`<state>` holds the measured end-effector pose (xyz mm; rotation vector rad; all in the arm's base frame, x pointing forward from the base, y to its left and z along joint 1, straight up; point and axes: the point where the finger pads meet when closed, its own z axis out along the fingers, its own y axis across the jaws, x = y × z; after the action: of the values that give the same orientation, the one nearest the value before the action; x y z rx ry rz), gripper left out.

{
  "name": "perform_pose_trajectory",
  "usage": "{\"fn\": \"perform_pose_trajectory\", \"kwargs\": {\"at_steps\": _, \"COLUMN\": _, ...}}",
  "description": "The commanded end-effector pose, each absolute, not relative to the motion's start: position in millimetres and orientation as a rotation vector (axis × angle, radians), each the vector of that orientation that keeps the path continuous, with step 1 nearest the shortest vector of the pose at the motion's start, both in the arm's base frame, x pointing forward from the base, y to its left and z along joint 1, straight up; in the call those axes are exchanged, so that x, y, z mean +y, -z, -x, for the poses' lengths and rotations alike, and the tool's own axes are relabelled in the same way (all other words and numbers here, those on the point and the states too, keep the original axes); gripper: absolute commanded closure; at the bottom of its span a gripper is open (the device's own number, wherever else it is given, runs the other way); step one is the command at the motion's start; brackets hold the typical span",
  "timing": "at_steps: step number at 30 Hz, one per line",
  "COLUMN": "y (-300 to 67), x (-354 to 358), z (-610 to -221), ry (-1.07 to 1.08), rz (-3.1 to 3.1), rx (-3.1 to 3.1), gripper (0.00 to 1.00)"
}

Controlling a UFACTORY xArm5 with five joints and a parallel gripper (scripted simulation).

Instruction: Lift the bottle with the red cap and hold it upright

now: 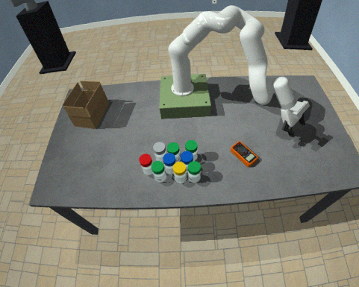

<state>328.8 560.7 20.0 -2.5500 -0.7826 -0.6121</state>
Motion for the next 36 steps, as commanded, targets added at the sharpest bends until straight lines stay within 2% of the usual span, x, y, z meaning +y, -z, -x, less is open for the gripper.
{"fn": "perform_pose_trajectory", "kwargs": {"at_steps": 1, "y": -21.9, "x": 561.7, "z": -329.5, "ry": 0.616, "rz": 2.547, "rx": -0.782, "gripper": 0.00}}
{"fn": "perform_pose_trajectory", "kwargs": {"at_steps": 17, "y": -21.9, "x": 561.7, "z": -329.5, "ry": 0.616, "rz": 2.547, "rx": -0.782, "gripper": 0.00}}
{"fn": "perform_pose_trajectory", "kwargs": {"at_steps": 18, "y": -22.2, "x": 561.1, "z": -330.2, "ry": 0.615, "rz": 2.548, "rx": -0.779, "gripper": 0.21}}
{"fn": "perform_pose_trajectory", "kwargs": {"at_steps": 26, "y": -28.9, "x": 546.6, "z": -346.6, "ry": 0.604, "rz": 2.585, "rx": -0.727, "gripper": 0.21}}
{"fn": "perform_pose_trajectory", "kwargs": {"at_steps": 36, "y": -49.2, "x": 497.7, "z": -392.1, "ry": 0.568, "rz": 2.688, "rx": -0.558, "gripper": 0.21}}
